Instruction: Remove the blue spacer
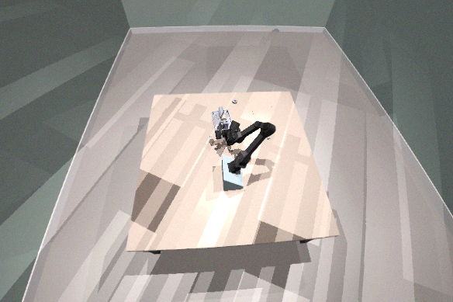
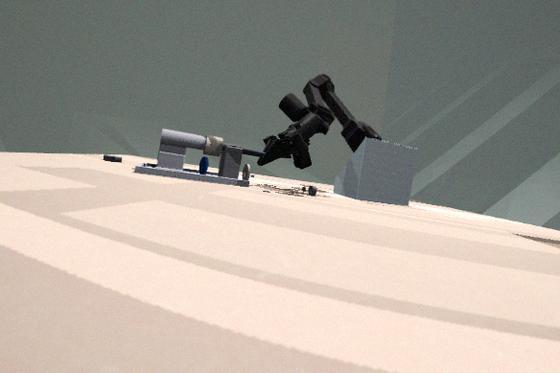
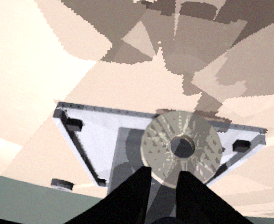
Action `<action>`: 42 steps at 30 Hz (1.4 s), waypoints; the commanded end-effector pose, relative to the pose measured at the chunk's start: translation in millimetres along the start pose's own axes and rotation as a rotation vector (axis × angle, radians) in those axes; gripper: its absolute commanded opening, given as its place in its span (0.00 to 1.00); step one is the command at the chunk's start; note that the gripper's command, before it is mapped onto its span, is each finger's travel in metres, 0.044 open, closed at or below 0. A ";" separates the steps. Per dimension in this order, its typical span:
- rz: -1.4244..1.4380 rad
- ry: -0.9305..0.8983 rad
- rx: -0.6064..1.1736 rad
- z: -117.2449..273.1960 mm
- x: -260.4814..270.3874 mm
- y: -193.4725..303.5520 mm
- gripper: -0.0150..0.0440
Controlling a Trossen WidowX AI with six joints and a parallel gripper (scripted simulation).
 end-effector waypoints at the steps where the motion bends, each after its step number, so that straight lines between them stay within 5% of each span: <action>1: -0.001 -0.001 0.006 -1.9 0.0 3.6 0.25; 42: -0.001 -0.001 0.007 -10.9 -1.7 12.9 0.25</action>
Point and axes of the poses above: the point midway between the two fingers, 35 mm back from their tips, its own z axis back along the fingers, its own x axis across the jaws, y = z × x, the point moved 7 cm from there along z, back along the fingers, and after that the axes turned 11 degrees about -z, right-handed, at the moved point
